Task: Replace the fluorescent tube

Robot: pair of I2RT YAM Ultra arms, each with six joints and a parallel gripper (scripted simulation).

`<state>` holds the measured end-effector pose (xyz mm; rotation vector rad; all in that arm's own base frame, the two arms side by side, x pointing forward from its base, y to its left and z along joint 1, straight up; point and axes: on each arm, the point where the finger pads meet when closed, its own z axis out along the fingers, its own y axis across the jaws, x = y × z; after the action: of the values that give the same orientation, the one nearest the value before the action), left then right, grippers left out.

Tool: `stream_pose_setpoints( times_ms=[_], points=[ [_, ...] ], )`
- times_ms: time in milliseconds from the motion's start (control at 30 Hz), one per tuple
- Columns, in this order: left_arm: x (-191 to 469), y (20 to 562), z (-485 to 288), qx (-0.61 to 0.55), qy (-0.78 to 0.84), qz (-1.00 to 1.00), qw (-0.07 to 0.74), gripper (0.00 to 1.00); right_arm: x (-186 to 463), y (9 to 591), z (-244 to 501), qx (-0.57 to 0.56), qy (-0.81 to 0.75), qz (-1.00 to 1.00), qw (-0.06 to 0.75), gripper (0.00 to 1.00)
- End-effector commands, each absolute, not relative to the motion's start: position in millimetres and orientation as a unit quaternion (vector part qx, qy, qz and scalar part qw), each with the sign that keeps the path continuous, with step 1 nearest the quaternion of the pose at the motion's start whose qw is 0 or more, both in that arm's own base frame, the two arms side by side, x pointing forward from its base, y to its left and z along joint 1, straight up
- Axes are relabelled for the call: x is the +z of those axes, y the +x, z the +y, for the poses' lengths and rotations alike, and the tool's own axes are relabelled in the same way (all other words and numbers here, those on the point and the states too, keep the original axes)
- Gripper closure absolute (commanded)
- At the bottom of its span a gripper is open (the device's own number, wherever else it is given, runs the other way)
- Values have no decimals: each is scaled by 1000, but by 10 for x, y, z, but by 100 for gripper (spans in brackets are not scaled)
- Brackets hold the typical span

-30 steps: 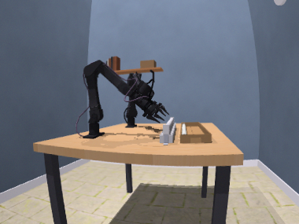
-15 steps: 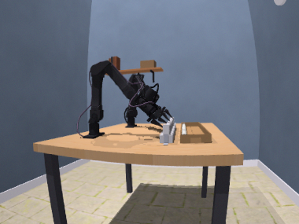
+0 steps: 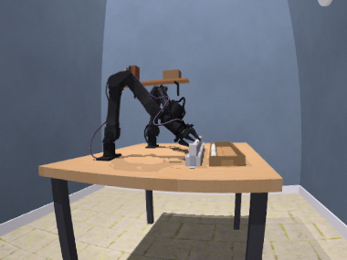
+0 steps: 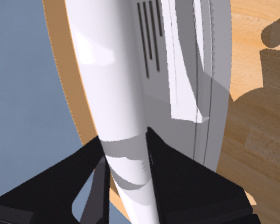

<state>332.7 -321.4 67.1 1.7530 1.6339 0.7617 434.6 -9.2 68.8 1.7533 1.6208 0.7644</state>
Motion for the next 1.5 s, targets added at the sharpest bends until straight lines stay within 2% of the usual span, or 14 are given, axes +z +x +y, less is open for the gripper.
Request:
stream_pose_setpoints(
  times_ms=[0, 400, 433, 1067, 1467],
  points=[
    [801, 3393, -3255, 289, 651, 623, 322, 89, 897, 4452, -132, 299, 655, 607, 335, 51],
    [801, 3393, -3255, 289, 651, 623, 322, 89, 902, 4455, -132, 300, 655, 607, 336, 51],
    [801, 3393, -3255, 289, 651, 623, 322, 89, 902, 4455, -132, 300, 655, 607, 336, 89],
    [793, 3394, -3235, 290, 651, 625, 318, 89, 918, 4469, -126, 303, 653, 606, 337, 89],
    [694, 3363, -3224, 271, 664, 630, 296, 89, 770, 4397, -93, 282, 663, 622, 305, 89]
  ],
)
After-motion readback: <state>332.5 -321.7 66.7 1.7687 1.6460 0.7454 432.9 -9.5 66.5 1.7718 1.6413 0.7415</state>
